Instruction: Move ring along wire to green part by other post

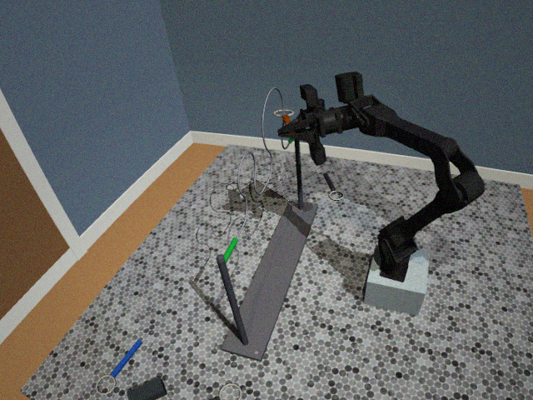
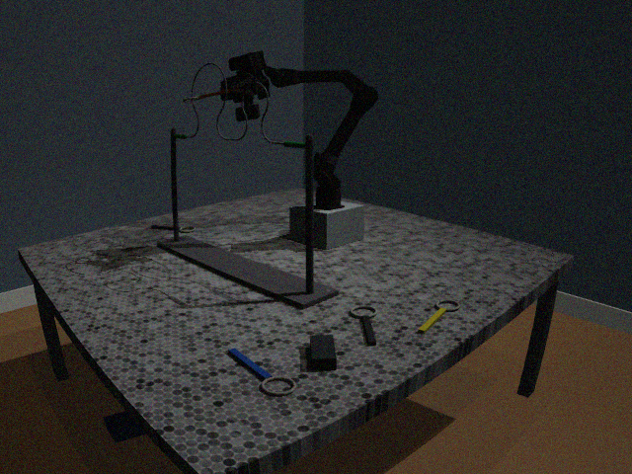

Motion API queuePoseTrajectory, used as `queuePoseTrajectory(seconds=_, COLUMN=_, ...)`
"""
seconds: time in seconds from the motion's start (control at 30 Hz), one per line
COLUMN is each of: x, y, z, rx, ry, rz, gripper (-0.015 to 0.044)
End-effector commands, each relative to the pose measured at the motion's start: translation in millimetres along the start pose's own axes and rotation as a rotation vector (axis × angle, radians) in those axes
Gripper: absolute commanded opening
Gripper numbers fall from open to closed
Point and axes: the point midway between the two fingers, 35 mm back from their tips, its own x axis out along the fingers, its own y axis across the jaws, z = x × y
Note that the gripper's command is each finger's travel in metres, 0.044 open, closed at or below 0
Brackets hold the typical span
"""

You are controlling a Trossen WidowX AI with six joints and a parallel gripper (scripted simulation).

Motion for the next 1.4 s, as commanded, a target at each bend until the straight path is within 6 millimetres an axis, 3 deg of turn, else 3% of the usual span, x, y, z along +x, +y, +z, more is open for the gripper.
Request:
queuePoseTrajectory(seconds=0.0, x=-0.3, y=3.4, z=0.2, rx=-0.03, ry=-0.007, rz=-0.004, gripper=-0.015)
queuePoseTrajectory(seconds=1.37, x=0.5, y=-4.9, z=0.9, rx=-0.193, ry=-0.032, rz=-0.09, gripper=-0.015)
